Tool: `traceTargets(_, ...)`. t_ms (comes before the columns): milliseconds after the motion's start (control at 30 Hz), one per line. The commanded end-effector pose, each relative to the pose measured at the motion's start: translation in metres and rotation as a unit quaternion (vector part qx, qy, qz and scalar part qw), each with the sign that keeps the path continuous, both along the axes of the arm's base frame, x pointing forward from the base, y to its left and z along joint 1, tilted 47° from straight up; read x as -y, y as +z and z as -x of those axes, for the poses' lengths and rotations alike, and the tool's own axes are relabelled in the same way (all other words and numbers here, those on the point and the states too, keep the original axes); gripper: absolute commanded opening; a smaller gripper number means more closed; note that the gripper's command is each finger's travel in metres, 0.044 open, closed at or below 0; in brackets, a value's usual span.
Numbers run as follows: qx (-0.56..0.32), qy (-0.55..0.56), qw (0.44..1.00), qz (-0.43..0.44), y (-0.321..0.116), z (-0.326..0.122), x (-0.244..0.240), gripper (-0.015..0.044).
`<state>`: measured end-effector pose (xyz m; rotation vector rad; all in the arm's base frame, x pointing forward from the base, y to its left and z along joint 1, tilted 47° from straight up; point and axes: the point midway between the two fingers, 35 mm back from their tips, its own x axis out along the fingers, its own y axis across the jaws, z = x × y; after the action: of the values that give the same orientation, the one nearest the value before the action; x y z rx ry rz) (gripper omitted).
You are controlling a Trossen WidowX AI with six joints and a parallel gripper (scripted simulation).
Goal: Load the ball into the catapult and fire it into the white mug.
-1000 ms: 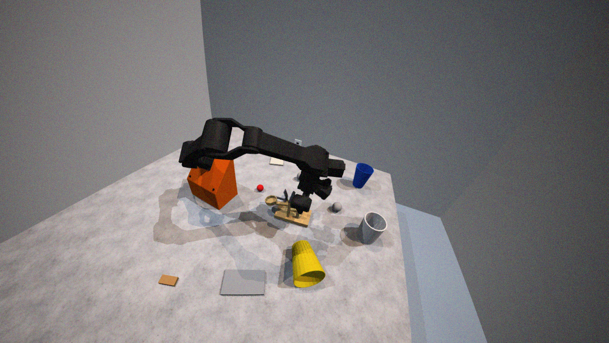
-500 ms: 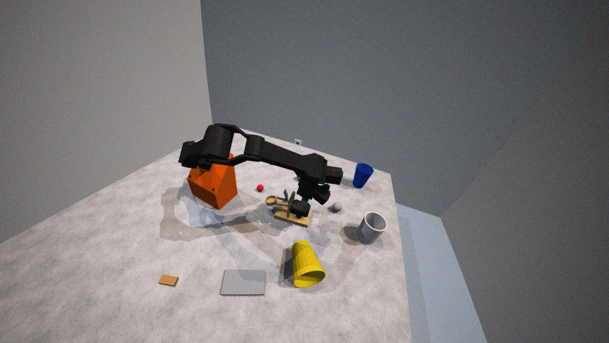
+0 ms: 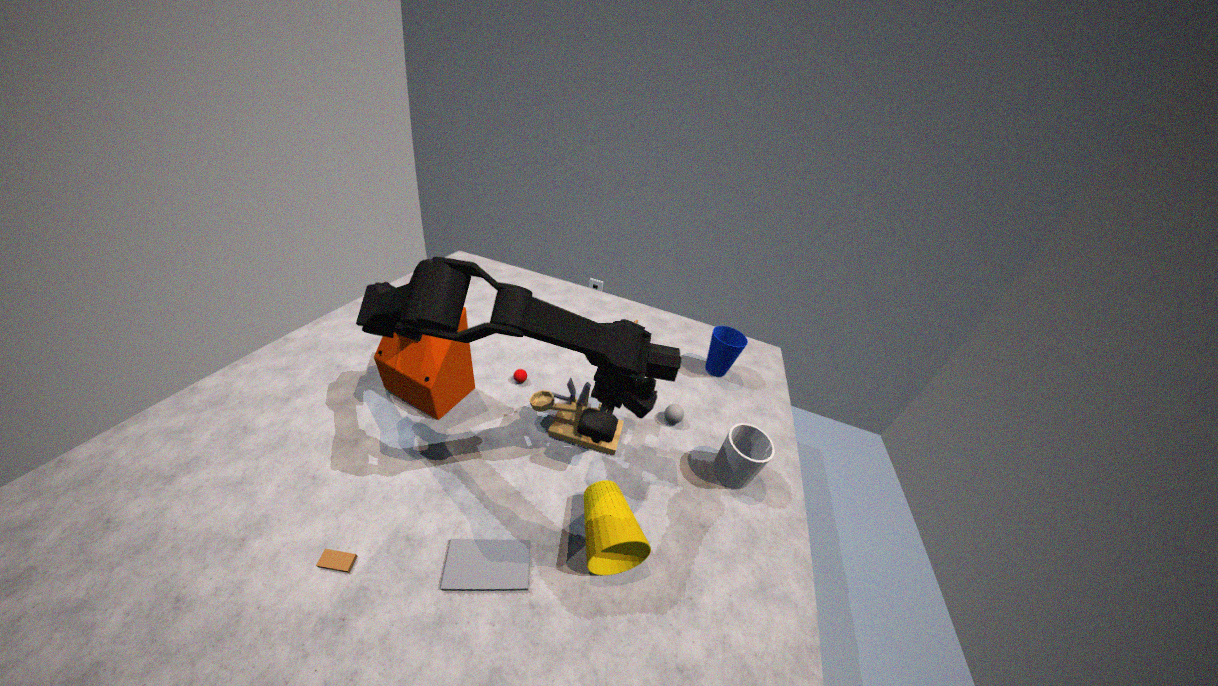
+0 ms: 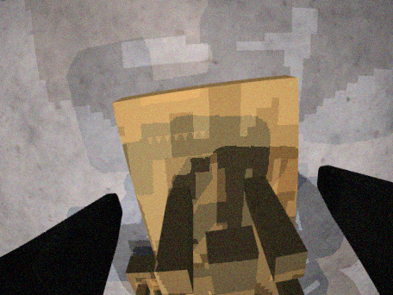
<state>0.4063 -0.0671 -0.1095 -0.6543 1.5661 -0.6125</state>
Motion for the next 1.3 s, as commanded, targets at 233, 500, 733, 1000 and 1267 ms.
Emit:
traceTargets(233,0.000,0.001,1.000,0.000,0.001,0.000,-0.001,0.0177)
traceTargets(500,0.000,0.001,1.000,0.000,0.002,-0.001,-0.003,0.0085)
traceTargets(733,0.000,0.001,1.000,-0.002,0.034,-0.004,-0.038,0.0000)
traceTargets(1000,-0.001,0.002,1.000,-0.001,0.029,-0.004,-0.033,0.0000)
traceTargets(1267,-0.002,0.003,1.000,0.000,0.019,-0.004,-0.023,0.0000)
